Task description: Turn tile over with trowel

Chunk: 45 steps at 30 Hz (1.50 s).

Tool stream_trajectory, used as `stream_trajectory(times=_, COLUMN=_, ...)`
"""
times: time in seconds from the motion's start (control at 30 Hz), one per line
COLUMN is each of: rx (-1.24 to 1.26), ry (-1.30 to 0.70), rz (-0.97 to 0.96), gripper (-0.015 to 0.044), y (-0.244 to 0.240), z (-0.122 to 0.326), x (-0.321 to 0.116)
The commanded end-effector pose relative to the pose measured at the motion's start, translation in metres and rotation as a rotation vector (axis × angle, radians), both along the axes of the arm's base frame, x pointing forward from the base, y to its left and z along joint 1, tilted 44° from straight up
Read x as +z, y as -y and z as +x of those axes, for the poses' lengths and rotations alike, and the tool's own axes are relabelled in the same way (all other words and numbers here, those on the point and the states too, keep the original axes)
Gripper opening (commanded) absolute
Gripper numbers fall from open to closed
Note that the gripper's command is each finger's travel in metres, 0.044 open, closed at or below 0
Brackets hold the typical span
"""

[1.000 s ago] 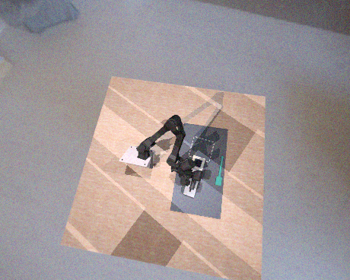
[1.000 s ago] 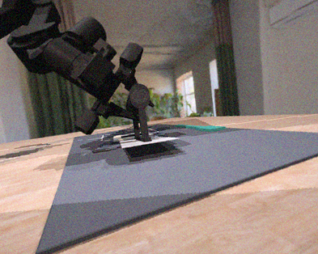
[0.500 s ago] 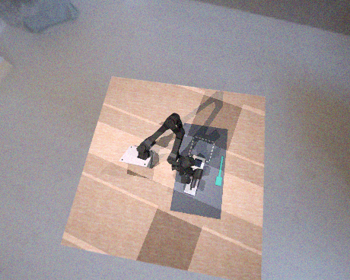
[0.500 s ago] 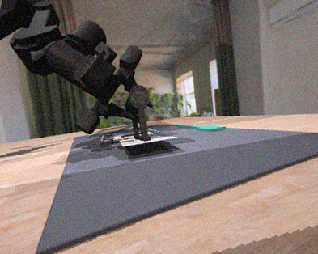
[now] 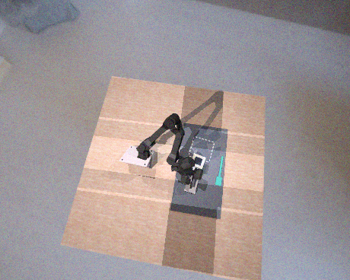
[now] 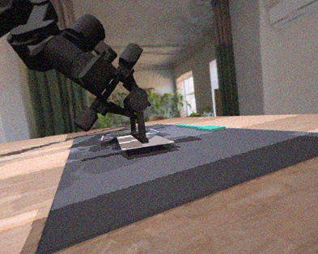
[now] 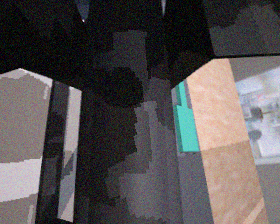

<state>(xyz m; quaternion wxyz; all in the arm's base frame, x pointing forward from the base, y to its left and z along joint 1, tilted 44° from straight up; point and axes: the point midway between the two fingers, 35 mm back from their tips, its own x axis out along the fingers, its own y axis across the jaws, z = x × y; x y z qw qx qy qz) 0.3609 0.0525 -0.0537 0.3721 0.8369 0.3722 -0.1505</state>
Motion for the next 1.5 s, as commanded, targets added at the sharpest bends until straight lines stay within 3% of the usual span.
stream_trajectory(times=0.0, rx=-0.013, ry=0.017, rz=0.019, gripper=0.0, y=0.009, z=0.006, x=0.014)
stream_trajectory(times=0.83, rx=-0.013, ry=0.016, rz=0.02, gripper=0.0, y=-0.01, z=0.008, x=0.076)
stream_trajectory(times=1.47, rx=-0.013, ry=0.016, rz=0.022, gripper=0.0, y=-0.034, z=0.007, x=0.088)
